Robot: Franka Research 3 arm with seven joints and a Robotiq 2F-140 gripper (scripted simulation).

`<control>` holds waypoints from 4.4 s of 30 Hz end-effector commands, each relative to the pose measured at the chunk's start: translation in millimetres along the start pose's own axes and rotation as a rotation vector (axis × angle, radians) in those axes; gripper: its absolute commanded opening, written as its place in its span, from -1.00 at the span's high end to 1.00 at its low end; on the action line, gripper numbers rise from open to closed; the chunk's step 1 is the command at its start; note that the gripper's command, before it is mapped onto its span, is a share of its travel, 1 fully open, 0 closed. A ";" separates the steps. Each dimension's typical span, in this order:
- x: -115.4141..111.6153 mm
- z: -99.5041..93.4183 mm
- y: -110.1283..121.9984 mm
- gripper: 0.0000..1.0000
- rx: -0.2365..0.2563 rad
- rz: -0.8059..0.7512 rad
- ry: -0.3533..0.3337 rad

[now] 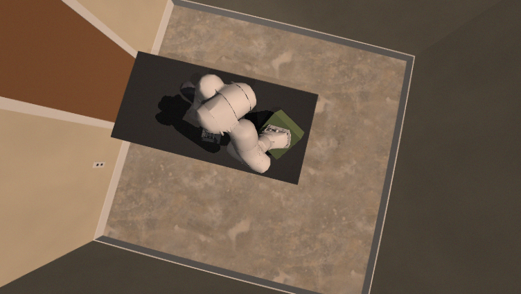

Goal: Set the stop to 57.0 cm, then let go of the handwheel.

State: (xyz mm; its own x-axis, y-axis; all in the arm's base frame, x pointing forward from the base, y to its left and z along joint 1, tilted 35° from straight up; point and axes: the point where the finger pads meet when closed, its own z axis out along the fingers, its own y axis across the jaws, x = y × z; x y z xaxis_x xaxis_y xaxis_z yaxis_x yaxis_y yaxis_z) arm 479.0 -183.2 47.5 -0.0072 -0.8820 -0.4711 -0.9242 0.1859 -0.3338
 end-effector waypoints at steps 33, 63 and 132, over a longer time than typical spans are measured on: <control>1.6 -28.6 24.4 0.92 -0.001 0.001 0.002; 1.6 10.2 61.9 0.92 -0.001 0.001 0.002; 1.6 -28.6 24.3 0.92 -0.001 0.001 0.002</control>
State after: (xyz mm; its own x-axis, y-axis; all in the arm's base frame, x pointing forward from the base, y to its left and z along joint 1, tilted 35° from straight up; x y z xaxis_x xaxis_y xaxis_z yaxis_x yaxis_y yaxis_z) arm 453.1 -191.2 63.1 -0.0148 -0.8801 -0.4746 -0.9219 0.1958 -0.3344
